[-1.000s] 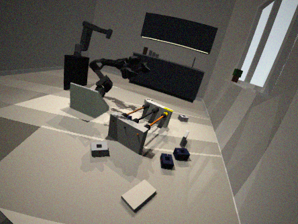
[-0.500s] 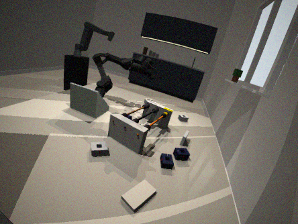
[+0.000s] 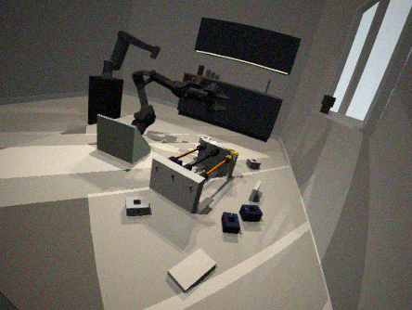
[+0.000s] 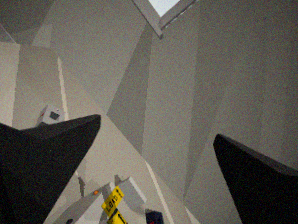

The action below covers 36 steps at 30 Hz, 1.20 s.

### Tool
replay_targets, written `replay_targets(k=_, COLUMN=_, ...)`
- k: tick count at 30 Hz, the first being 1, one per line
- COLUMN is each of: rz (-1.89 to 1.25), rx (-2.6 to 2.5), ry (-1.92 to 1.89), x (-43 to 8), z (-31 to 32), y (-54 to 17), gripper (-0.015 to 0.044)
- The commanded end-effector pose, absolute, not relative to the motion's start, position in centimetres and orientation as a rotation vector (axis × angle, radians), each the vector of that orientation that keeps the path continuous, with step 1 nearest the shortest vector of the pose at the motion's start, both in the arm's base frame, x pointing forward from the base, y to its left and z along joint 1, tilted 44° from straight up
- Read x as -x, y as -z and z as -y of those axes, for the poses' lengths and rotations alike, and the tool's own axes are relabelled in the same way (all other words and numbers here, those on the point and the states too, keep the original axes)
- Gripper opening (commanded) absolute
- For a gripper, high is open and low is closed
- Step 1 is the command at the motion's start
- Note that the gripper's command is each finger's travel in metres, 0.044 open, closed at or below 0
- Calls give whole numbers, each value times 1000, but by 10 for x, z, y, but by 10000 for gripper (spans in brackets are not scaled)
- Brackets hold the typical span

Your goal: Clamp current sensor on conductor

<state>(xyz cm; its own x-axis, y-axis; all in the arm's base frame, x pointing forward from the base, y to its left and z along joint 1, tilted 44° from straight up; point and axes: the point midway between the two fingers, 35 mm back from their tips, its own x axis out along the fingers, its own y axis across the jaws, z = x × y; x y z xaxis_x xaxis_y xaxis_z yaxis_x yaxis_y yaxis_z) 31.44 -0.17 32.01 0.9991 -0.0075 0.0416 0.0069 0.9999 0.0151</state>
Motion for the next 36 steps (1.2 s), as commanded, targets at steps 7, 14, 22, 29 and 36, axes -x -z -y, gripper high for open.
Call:
replay_targets(k=7, rz=-349, rx=19, ry=-181, x=-367, z=1, y=-269, gripper=440)
replay_targets(k=14, rz=-710, rx=-150, ry=-397, x=-392, z=11, y=-215, gripper=440)
replay_targets(k=22, rz=-942, rx=-514, ry=-598, x=-403, z=31, y=-181, gripper=440)
replay_targets(k=29, rz=-945, rx=-524, ry=-601, x=-403, z=32, y=-181, gripper=440)
replay_targets(k=36, rz=-945, rx=-524, ry=-601, x=-403, z=32, y=-181, gripper=440)
